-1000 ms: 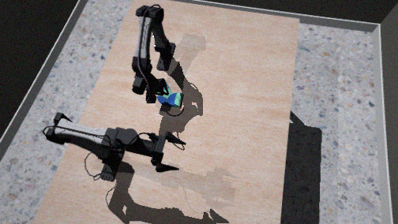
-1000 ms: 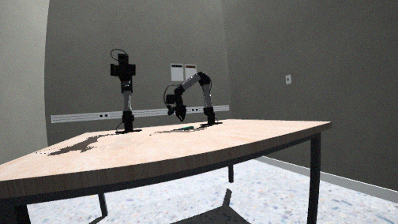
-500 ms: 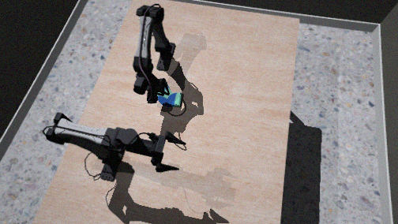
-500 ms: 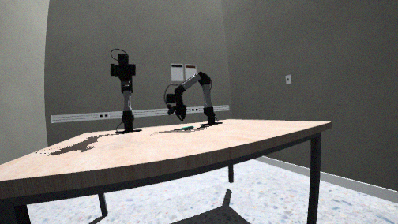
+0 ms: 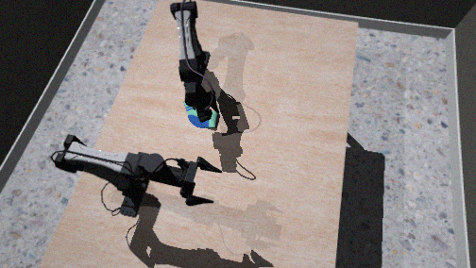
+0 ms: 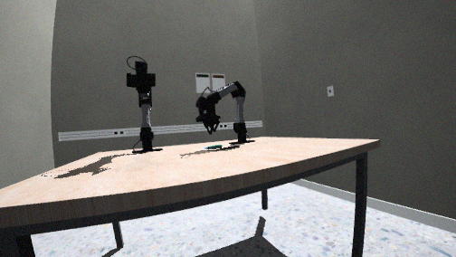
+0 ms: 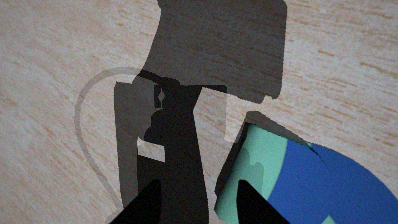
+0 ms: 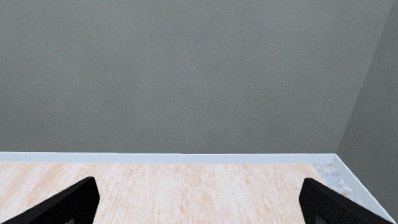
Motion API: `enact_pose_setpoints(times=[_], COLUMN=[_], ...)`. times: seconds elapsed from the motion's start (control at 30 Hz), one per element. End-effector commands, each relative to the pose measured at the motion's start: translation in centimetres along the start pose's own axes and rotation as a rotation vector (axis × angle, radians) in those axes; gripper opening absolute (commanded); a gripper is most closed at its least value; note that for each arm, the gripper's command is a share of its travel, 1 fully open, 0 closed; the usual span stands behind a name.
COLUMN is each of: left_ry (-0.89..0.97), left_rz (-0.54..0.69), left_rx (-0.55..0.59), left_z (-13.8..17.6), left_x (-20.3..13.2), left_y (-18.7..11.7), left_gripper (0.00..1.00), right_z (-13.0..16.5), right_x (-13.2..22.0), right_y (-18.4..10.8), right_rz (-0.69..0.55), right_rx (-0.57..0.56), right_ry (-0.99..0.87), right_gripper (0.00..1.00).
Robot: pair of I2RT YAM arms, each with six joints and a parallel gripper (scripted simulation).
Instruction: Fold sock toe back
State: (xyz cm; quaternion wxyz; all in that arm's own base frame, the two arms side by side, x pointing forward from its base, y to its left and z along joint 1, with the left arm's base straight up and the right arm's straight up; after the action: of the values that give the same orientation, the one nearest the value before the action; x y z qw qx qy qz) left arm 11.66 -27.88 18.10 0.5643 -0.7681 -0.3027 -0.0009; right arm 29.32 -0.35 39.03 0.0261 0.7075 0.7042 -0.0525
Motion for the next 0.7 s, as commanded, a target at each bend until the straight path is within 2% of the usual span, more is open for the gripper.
enact_pose_setpoints(times=[0.0,0.17,0.27,0.3,0.43,0.67], left_ry=[-0.143,-0.269,-0.284,-0.313,-0.400,-0.528], left_rz=[0.039,0.028,0.025,0.020,-0.005,-0.044], left_rx=[-0.137,-0.210,-0.206,-0.235,-0.292,-0.373], left_z=[-2.0,-3.0,-2.7,-3.0,-3.2,-2.7], left_x=[2.4,5.9,6.3,7.2,10.0,14.2], left_y=[-1.3,-1.7,-1.3,-1.8,-2.3,-2.7], left_gripper=[0.38,0.38,0.38,0.38,0.38,0.38], right_z=[-2.9,-3.0,-2.7,-3.4,-3.3,-3.6], right_x=[0.0,0.0,-0.2,-0.3,-0.2,-0.1], right_y=[-0.9,-0.9,-0.7,-1.2,-1.1,-1.0], right_rz=[0.006,0.005,0.011,0.017,0.012,0.009], right_rx=[-0.092,-0.094,-0.078,-0.107,-0.105,-0.111], right_ry=[0.007,0.008,0.004,0.005,0.006,0.008], right_gripper=[1.00,1.00,1.00,1.00,1.00,1.00])
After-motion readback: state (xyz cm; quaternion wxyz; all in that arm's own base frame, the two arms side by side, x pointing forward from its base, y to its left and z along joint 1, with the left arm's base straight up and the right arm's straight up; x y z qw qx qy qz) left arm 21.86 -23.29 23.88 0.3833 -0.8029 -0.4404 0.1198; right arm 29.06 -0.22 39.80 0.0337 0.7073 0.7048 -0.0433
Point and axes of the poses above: on each arm, the point where the finger pads meet when closed, its own y axis out along the fingers, its own x axis across the jaws, z = x × y, the point moved 9 cm from there along -y, back along the fingers, and after that the axes turned 6 degrees about -y, right-handed, at the moved point
